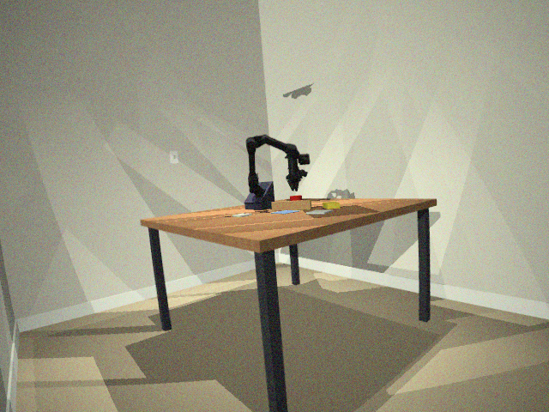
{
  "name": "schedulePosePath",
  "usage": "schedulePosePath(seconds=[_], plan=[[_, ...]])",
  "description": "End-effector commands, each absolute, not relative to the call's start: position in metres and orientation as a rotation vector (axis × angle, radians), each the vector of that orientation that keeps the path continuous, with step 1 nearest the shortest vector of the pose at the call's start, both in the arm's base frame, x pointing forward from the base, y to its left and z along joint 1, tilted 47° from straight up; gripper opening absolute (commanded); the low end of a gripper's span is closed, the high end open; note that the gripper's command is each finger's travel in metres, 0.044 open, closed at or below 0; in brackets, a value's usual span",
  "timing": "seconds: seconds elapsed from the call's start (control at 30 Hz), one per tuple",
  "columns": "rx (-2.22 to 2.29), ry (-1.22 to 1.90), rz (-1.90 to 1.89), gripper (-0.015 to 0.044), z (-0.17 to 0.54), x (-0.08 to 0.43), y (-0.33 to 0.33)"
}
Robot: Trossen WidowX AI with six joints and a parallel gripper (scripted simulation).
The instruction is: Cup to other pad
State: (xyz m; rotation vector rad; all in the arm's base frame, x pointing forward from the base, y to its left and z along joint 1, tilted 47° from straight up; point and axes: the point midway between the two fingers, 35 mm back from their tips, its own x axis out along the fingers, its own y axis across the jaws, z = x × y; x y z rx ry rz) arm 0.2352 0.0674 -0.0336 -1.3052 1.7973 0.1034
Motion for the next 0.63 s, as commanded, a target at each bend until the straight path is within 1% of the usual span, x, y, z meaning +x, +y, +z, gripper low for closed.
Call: schedulePosePath(seconds=[0.0, 0.37, 0.6], plan=[[-1.296, 1.792, 0.103, 0.0440, -0.026, 0.237, 0.078], [-1.292, 1.793, 0.102, 0.0440, 0.000, 0.240, 0.105], [-1.299, 1.789, 0.106, 0.0440, -0.001, 0.241, 0.104]])
